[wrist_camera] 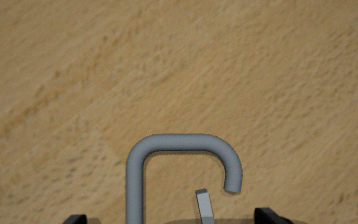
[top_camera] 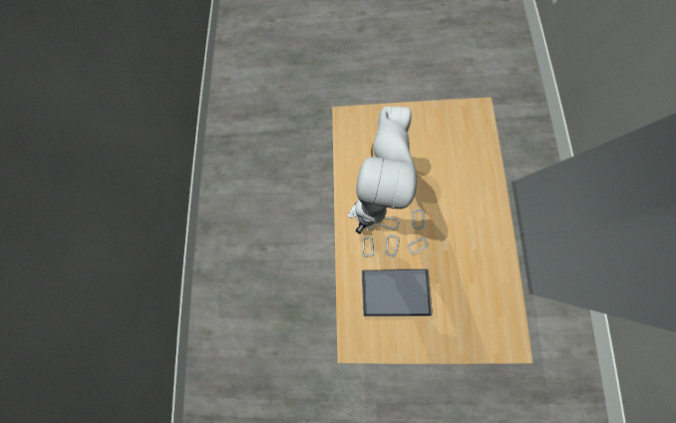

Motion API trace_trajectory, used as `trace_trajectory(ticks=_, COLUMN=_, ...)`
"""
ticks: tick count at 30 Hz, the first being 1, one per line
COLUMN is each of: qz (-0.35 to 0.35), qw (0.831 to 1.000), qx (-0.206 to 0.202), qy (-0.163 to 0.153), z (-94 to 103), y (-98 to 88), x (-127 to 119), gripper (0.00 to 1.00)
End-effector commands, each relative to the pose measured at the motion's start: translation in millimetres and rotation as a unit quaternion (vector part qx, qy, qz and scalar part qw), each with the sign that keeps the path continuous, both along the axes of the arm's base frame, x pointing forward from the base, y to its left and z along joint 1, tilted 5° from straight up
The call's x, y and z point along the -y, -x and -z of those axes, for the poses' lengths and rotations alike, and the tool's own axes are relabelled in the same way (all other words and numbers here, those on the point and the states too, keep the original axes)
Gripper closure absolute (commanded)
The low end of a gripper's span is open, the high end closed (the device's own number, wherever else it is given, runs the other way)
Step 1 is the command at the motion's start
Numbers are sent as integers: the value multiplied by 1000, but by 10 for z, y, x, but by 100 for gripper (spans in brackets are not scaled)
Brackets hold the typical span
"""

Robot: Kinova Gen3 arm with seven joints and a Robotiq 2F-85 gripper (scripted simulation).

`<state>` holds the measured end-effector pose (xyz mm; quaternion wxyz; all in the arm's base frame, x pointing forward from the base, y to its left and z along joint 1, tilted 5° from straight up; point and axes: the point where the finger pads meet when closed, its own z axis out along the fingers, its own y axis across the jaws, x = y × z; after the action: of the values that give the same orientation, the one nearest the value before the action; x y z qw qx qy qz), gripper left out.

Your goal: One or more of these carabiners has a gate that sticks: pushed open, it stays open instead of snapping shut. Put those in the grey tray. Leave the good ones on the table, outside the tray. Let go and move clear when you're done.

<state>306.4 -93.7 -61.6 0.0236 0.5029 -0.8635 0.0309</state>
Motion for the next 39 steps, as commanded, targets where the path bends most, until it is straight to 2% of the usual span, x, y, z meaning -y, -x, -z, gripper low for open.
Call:
trace_trajectory(ticks=1, qz=0, qw=1000, qx=1, qy=0, z=-4, y=-4, x=0, gripper=0)
trace_trajectory(ticks=16, qz=0, qw=1000, qx=1, qy=0, z=-4, y=-4, x=0, gripper=0)
trace_trajectory(ticks=17, qz=0, qw=1000, qx=0, qy=1, z=-702, y=-20, x=-47, gripper=0)
trace_trajectory(ticks=21, qz=0, qw=1000, qx=0, qy=1, z=-734, y=-17, x=-49, gripper=0)
trace_trajectory(ticks=24, qz=0, qw=1000, qx=0, qy=1, z=-840, y=-23, x=-56, gripper=0)
trace_trajectory(ticks=39, qz=1, qw=1000, qx=-1, qy=1, z=-844, y=-16, x=-56, gripper=0)
